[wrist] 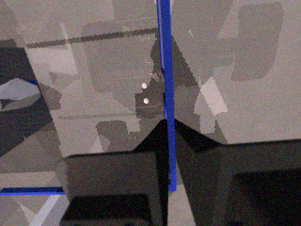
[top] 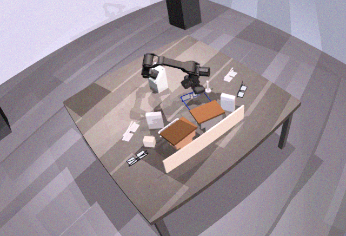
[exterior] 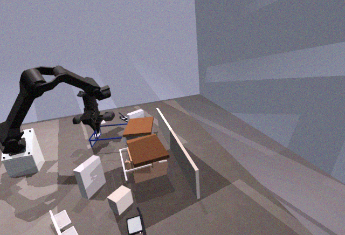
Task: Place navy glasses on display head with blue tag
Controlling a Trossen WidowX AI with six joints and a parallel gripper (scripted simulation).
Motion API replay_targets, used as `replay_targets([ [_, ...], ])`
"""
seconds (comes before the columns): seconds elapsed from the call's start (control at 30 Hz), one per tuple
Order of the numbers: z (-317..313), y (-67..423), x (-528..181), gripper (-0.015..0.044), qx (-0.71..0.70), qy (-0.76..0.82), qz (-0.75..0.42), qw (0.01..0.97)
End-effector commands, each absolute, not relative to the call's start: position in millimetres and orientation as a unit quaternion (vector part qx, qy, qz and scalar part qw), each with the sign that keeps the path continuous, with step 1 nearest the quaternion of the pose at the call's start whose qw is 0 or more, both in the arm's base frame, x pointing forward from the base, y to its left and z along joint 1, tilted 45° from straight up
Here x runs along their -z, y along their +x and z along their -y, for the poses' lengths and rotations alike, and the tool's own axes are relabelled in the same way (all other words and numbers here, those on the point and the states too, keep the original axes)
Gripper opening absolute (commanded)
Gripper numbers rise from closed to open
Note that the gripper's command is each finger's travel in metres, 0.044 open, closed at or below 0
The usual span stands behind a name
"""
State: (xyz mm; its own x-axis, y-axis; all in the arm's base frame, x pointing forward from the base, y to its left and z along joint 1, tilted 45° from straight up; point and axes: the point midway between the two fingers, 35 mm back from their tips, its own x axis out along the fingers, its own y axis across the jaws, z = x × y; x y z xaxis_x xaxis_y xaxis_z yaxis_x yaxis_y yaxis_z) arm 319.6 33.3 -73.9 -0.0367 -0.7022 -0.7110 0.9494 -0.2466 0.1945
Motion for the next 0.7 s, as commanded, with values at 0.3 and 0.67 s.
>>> replay_targets([
  [0.3,-29,339,71,0.0000,0.702,0.361,-0.169,0.590],
  [0.67,-24,356,68,0.0000,0.702,0.361,-0.169,0.590],
])
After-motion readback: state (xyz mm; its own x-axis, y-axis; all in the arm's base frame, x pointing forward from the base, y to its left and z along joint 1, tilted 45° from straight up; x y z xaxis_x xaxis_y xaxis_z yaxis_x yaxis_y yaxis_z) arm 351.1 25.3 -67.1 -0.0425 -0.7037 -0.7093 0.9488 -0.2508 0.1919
